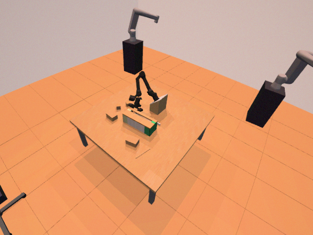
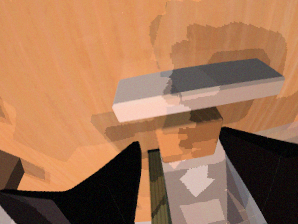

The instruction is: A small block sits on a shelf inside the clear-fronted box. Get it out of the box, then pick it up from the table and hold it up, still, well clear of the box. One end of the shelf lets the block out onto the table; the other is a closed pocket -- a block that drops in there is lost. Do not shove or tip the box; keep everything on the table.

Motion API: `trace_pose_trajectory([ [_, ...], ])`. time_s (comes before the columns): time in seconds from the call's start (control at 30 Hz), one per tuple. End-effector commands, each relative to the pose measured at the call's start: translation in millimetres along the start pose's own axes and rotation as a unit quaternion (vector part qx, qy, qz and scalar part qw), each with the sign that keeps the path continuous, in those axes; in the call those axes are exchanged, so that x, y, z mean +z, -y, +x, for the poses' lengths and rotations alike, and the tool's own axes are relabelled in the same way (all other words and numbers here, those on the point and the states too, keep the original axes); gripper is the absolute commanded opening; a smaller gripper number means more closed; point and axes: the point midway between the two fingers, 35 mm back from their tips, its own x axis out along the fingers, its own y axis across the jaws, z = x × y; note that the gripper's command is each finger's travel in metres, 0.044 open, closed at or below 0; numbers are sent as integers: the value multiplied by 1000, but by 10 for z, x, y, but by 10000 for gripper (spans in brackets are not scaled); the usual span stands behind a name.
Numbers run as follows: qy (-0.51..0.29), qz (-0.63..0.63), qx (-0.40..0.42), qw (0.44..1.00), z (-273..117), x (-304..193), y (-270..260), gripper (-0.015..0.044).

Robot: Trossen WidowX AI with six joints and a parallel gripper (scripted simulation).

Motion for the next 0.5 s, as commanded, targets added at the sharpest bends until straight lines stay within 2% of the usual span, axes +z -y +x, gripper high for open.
trace_pose_trajectory([
  [0.0, 0, -3, -2, 1000, 49, 43, 20, 285],
  [0.07, 0, -3, -2, 1000, 58, 48, 20, 285],
  [0.33, 0, -3, -2, 1000, 58, 48, 20, 75],
  [0.4, 0, -3, -2, 1000, 58, 48, 20, 62],
  [0.47, 0, -3, -2, 1000, 36, 33, 20, 9],
])
